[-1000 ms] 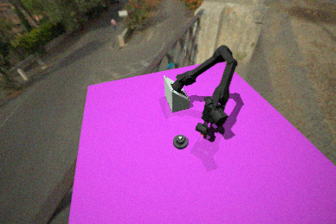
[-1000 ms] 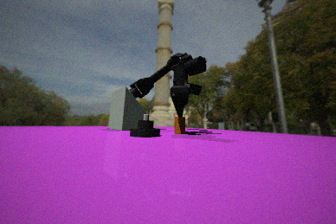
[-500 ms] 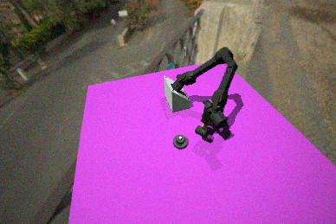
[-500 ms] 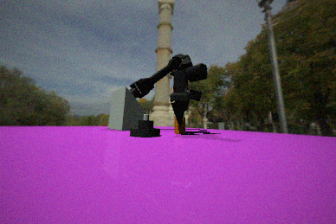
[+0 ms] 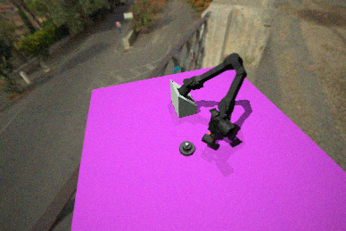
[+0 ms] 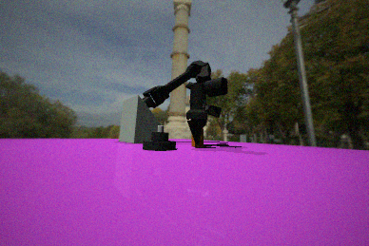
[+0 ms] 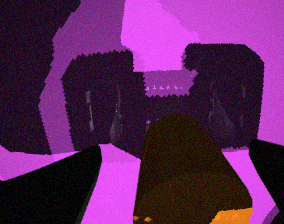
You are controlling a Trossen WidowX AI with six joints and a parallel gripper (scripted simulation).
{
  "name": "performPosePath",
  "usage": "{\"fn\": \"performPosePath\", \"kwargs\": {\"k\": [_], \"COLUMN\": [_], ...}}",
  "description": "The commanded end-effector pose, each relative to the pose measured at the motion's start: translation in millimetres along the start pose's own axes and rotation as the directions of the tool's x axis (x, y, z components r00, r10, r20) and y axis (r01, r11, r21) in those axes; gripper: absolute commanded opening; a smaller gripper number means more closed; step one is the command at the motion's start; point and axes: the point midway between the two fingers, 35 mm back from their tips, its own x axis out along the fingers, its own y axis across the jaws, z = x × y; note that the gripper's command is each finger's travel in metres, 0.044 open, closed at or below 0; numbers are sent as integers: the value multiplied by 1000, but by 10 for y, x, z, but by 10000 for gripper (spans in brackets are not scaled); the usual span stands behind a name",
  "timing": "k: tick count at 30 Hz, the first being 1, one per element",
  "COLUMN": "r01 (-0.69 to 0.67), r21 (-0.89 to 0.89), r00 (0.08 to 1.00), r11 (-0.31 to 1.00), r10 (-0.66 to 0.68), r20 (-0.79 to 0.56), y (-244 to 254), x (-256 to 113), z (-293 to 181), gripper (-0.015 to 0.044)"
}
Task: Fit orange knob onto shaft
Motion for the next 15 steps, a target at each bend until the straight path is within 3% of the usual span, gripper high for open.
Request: {"fn": "performPosePath", "kwargs": {"k": [1,9,15], "r01": [2,2,2], "r21": [5,5,5], "r00": [1000,1000,1000], "r11": [1000,1000,1000], "r10": [-2,-2,-2], "r20": [-2,-2,-2], "y": [-3,-3,-3], "x": [21,21,21], "z": [-10,-10,-10], "gripper": [387,177,138]}}
